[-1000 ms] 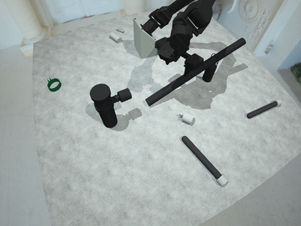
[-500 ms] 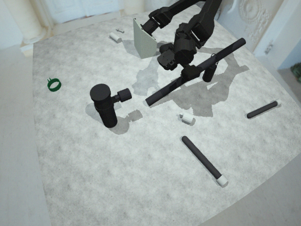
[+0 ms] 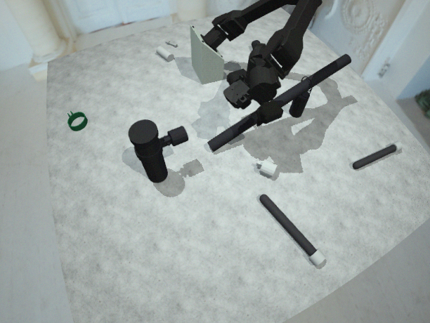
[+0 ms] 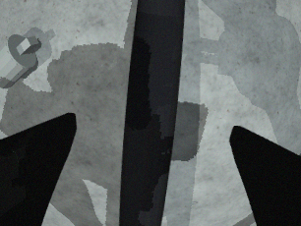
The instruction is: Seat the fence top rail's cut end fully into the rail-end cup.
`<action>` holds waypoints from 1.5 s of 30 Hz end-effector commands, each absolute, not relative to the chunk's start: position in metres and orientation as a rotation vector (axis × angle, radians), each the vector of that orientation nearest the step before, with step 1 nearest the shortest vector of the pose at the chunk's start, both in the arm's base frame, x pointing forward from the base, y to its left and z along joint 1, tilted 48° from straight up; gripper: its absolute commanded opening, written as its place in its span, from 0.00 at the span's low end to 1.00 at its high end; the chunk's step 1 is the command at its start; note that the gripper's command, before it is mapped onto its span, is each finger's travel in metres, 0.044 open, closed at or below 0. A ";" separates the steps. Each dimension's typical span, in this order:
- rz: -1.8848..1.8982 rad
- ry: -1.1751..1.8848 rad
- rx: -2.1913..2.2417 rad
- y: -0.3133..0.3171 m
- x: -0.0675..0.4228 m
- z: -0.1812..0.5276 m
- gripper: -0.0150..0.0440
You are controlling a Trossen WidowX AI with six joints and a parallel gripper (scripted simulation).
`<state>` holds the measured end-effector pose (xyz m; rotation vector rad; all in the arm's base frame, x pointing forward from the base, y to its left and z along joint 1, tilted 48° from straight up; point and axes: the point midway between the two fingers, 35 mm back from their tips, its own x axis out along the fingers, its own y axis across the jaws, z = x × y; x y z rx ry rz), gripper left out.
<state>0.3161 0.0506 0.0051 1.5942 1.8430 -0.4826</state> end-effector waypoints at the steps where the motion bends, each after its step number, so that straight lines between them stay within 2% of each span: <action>1: -0.488 1.852 1.601 0.056 0.315 -0.001 1.00; 36: -0.485 1.854 1.604 0.095 0.310 -0.035 1.00; 45: -0.485 1.854 1.604 0.095 0.310 -0.035 0.60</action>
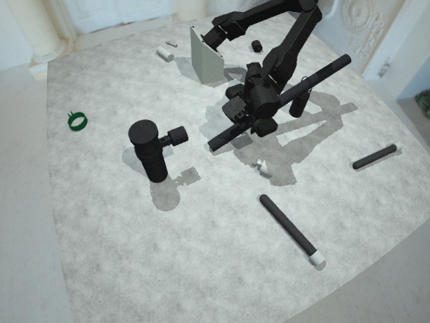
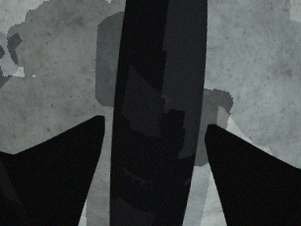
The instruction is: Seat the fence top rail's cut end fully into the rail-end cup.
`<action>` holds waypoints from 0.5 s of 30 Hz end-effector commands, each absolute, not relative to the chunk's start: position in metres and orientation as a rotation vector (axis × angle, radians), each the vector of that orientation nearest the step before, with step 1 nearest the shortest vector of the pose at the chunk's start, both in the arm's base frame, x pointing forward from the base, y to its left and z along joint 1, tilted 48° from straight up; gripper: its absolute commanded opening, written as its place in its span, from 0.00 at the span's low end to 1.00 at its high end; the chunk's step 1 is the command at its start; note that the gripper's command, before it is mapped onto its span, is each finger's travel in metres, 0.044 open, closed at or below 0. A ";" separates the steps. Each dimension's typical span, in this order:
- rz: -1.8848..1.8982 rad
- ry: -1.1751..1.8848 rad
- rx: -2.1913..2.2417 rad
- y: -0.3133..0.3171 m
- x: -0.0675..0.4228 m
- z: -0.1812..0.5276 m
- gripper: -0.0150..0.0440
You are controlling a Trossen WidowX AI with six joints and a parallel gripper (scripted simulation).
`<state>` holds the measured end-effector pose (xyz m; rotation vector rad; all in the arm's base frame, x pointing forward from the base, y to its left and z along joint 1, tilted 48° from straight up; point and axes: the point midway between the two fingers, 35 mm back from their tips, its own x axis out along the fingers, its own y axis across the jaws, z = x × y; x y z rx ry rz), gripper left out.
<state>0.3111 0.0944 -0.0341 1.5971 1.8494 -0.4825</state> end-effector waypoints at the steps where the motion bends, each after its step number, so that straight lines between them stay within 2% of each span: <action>1: -0.485 1.854 1.604 0.095 0.310 -0.035 0.56; 10: -0.485 1.854 1.604 0.095 0.310 -0.035 0.45; 15: -0.485 1.854 1.604 0.091 0.312 -0.031 0.25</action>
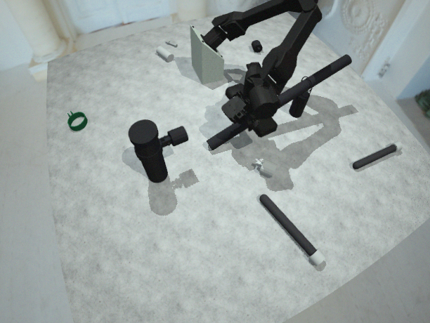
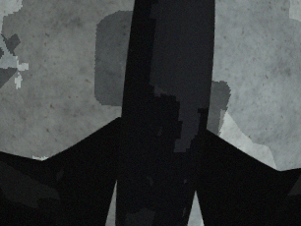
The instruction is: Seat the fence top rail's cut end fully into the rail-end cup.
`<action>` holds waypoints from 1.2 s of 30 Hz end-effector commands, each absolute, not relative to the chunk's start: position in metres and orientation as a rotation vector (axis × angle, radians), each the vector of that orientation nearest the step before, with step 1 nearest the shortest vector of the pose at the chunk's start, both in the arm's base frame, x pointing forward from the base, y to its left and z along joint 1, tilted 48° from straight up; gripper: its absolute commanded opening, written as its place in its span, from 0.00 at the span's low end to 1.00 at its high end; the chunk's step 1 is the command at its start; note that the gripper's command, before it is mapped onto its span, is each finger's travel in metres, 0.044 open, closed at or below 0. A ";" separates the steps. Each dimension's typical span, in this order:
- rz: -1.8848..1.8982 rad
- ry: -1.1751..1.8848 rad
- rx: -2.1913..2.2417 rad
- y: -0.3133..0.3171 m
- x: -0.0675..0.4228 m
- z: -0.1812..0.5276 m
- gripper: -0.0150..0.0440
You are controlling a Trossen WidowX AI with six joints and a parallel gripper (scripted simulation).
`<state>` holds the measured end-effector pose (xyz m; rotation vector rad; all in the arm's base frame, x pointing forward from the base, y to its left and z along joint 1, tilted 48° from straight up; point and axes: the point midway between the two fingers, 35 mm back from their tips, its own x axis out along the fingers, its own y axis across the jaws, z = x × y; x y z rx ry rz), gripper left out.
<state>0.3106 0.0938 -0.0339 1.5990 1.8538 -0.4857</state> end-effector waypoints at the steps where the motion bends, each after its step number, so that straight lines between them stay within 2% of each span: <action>1: -0.485 1.854 1.604 0.091 0.312 -0.031 0.25; 15: -0.680 1.614 1.413 0.010 0.330 -0.019 0.25; 36: -0.681 1.636 1.420 0.014 0.328 -0.022 0.25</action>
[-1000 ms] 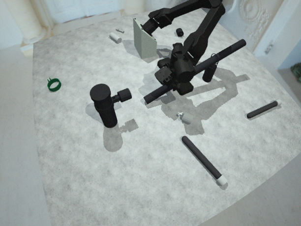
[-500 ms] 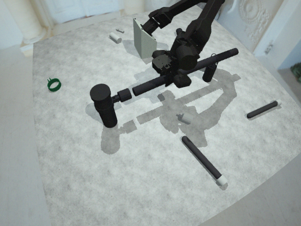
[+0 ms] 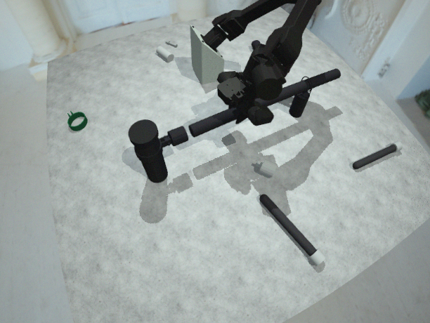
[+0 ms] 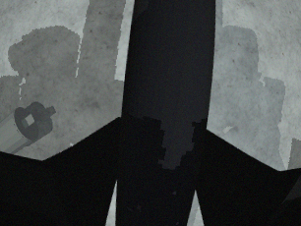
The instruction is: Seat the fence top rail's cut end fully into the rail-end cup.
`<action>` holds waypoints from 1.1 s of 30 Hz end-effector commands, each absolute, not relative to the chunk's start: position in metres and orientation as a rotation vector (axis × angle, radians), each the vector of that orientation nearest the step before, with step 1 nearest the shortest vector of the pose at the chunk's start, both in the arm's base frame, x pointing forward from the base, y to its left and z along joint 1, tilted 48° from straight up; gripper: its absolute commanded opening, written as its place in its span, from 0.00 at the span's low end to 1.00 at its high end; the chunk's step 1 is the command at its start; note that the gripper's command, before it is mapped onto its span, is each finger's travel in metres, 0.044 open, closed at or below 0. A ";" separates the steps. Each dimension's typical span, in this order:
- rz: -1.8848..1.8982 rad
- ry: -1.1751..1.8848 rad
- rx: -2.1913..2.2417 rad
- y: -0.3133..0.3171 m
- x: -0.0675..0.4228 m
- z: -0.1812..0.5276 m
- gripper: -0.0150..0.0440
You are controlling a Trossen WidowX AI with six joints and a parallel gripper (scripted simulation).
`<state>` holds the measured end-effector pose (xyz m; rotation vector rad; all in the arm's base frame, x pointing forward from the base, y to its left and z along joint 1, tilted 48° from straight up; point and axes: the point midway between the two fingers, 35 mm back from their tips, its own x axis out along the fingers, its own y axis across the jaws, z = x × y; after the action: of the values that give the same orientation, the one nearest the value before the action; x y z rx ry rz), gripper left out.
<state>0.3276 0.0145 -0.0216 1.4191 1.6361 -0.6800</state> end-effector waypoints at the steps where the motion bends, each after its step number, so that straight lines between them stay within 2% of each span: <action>1: -0.681 1.636 1.420 0.014 0.328 -0.022 0.25; 33: -0.681 1.635 1.419 0.002 0.334 -0.019 0.25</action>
<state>0.3320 0.0078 -0.0190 1.4126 1.6519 -0.6721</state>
